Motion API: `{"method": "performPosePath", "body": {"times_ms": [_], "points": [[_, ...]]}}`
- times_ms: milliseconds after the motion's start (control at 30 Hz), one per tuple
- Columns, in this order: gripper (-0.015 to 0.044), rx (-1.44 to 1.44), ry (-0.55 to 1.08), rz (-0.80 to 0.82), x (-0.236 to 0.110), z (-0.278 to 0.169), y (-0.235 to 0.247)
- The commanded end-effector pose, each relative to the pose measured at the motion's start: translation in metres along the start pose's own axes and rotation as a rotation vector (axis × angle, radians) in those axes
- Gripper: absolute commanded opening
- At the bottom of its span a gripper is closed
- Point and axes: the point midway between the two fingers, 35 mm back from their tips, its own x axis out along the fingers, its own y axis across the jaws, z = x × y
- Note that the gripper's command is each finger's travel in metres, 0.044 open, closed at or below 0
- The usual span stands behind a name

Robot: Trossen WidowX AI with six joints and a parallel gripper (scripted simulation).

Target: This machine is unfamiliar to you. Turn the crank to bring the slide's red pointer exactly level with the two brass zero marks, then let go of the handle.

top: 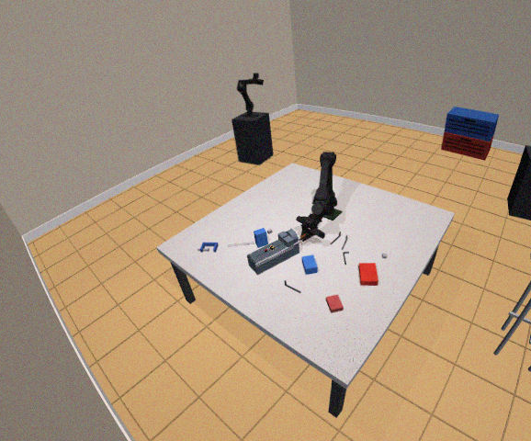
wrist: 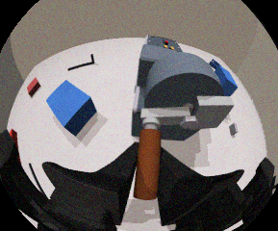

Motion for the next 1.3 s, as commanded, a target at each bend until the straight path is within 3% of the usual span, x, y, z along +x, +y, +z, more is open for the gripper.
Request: {"method": "performPosePath", "body": {"times_ms": [0, 1267], "points": [[0.0000, -0.005, 0.003, -0.001, 0.002, -0.002, -0.001], [0.0000, -0.007, 0.003, -0.004, 0.017, -0.017, -0.029]]}}
